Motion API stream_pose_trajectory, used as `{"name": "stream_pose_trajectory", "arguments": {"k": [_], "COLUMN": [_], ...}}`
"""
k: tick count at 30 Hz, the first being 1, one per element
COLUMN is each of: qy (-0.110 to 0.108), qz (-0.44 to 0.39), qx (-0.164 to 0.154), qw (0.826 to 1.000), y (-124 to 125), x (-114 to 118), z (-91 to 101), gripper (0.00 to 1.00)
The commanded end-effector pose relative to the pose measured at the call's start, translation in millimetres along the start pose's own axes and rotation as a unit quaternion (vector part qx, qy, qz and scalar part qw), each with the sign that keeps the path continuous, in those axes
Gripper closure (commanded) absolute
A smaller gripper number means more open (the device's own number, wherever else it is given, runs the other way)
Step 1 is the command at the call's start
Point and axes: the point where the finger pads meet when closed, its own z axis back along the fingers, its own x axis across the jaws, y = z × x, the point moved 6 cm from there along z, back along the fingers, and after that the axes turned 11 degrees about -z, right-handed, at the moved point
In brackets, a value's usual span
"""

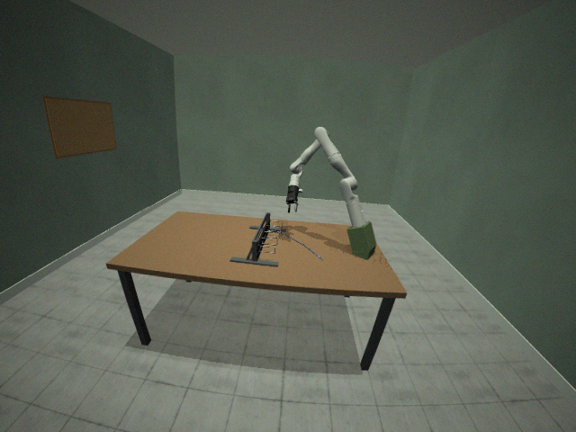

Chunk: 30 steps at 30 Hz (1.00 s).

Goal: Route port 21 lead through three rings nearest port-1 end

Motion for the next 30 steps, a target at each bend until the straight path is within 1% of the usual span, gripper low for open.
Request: {"name": "stream_pose_trajectory", "arguments": {"k": [1,7,12,14,18,23,29,30], "qy": [0.004,0.022,0.032,0.032,0.040,0.043,0.050,0.050], "qz": [0.051,0.139,0.189,0.189,0.223,0.243,0.272,0.272], "qx": [0.040,0.127,0.177,0.177,0.204,0.231,0.252,0.252], "qw": [0.998,0.982,0.965,0.965,0.952,0.941,0.927,0.927], "y": [-6,5,13,13,16,21,22,22], "x": [21,49,66,66,76,85,94,94], "z": [-12.3,-38.9,-54.1,-54.1,-63.4,-71.4,-81.1,-81.1], "gripper": [0.00,0.00,0.00,0.00,0.00,0.00,0.00,0.00]}}
